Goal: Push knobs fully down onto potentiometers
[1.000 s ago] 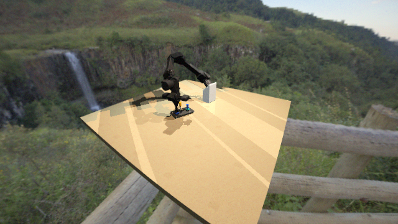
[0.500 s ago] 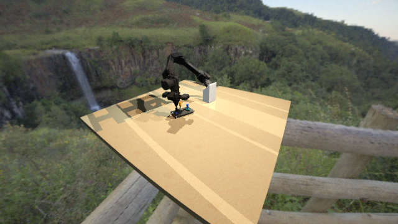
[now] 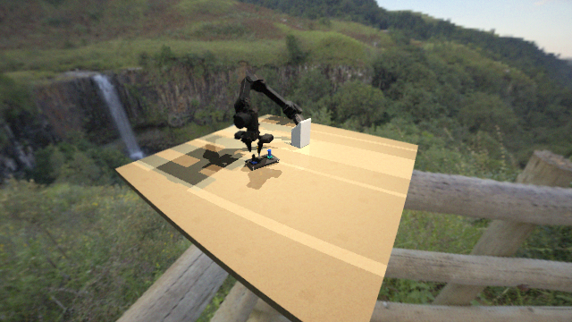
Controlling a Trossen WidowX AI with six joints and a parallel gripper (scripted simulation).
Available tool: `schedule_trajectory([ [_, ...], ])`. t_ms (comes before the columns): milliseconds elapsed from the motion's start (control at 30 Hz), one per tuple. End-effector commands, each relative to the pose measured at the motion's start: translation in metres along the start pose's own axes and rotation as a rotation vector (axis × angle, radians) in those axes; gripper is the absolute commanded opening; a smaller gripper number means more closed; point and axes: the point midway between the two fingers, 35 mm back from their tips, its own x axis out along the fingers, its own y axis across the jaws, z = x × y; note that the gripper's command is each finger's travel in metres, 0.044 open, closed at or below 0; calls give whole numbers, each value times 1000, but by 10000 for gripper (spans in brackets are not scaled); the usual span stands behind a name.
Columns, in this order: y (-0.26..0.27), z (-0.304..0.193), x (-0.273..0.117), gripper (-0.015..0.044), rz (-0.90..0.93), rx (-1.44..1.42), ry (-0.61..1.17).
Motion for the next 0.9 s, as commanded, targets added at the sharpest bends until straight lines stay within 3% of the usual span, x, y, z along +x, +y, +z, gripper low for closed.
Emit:
schedule_trajectory([
  [0,16,-26,-15,341,6,1,-13],
  [133,37,-69,-25,440,11,2,-15],
  [433,70,-169,-22,440,5,-1,-8],
  [867,71,-171,-22,440,5,-1,-8],
])
